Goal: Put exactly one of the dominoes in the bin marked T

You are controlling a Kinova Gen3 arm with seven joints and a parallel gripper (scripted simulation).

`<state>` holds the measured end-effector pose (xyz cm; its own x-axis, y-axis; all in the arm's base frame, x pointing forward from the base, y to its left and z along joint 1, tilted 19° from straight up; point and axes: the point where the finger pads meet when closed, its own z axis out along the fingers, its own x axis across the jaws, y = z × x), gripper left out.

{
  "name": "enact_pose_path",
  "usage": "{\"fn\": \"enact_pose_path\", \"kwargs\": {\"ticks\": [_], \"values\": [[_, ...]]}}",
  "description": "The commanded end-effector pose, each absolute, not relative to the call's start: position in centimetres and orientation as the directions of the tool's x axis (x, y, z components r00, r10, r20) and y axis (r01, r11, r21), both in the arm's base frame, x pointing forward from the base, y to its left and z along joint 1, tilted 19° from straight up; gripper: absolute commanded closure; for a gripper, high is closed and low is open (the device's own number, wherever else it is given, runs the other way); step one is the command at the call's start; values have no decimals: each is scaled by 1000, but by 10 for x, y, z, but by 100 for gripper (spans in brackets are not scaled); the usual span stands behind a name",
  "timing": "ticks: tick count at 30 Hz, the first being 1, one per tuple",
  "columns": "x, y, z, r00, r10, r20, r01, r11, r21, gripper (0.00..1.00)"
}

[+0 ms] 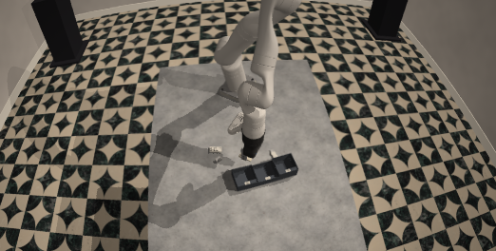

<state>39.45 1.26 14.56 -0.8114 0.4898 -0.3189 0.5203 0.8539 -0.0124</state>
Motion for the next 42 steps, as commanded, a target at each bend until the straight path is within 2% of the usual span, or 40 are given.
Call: {"fn": "enact_pose_path", "kwargs": {"ticks": [1,4,6,16,42], "values": [[406,27,145,-863,389,-323,427,902,-54,51],[415,43,145,-917,250,-311,294,950,-102,51],[415,43,145,-917,250,-311,294,950,-102,51],[440,83,144,-947,-231,-226,-176,955,-237,51],[445,79,127,-946,-231,-226,-176,955,-237,51]]}}
